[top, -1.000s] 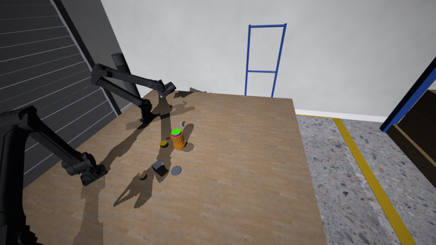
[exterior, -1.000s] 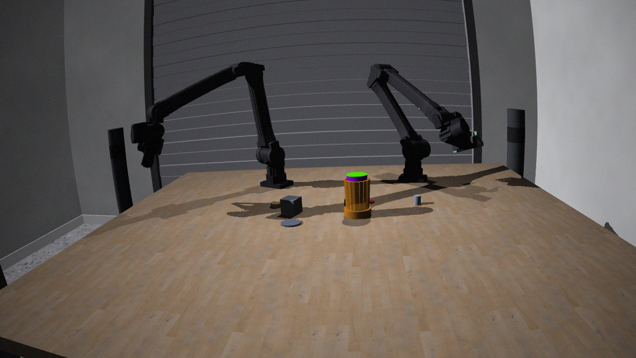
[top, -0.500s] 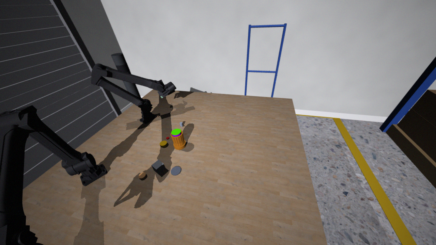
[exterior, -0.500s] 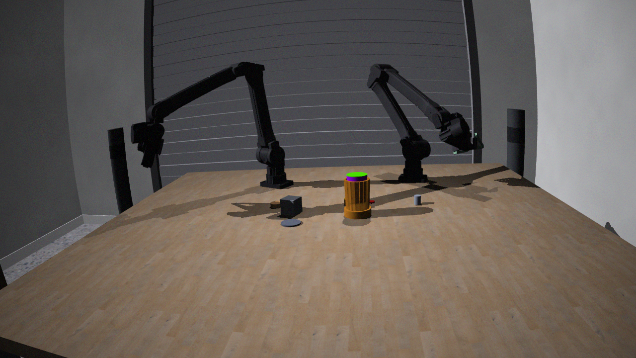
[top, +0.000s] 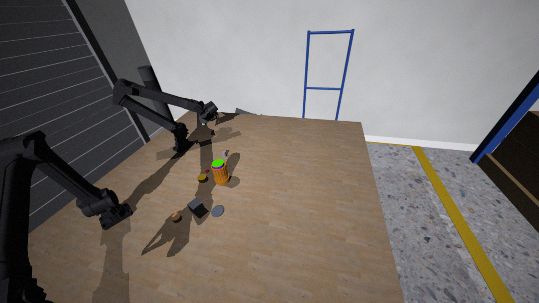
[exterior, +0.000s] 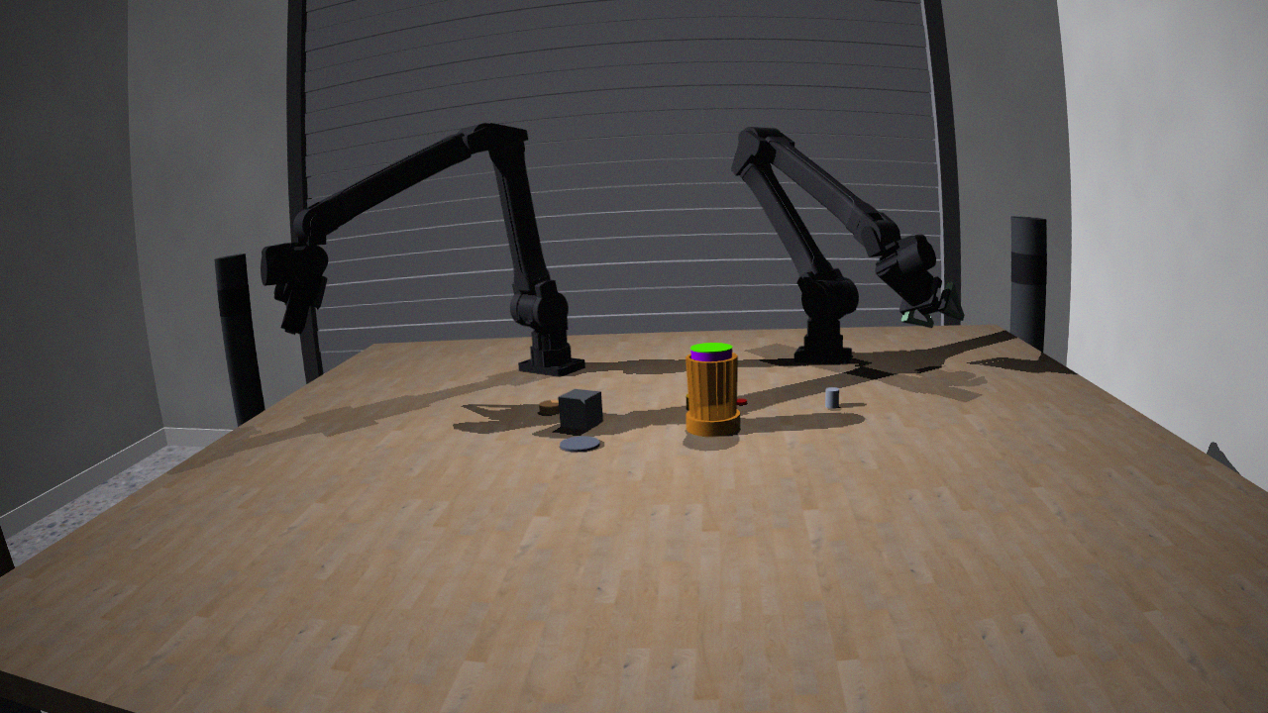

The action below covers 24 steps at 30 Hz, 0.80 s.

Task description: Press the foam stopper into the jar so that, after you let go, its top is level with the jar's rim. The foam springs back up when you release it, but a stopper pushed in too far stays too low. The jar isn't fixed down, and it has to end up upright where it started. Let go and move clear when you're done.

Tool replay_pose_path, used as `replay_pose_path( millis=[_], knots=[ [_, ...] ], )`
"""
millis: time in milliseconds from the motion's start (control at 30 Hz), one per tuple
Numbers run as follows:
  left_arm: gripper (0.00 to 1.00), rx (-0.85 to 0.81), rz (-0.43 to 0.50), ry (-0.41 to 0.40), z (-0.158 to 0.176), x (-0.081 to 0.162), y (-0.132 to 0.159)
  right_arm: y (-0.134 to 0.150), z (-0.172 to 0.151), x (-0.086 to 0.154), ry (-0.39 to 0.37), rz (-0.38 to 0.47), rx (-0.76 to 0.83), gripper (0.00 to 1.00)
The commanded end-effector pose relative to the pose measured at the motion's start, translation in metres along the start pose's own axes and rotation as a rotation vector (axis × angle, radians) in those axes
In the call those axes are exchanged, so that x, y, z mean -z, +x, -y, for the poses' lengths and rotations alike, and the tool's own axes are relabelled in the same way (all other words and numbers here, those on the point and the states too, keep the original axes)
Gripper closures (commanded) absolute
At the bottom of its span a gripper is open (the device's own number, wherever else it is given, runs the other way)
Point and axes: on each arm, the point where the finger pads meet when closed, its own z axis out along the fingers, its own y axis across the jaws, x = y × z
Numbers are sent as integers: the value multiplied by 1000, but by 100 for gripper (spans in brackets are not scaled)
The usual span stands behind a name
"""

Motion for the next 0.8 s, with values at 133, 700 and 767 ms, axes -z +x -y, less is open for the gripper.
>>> replay_pose_path(
  millis=[133,700,767],
  knots=[
    [2,-331,-67,85,48,30,20,13,12,33,60,110,-256,100],
    [2,-997,-129,225,71,87,91,9,9,82,92,368,-593,100],
    [2,-1087,-130,245,71,95,101,7,9,88,90,403,-633,100]
  ],
)
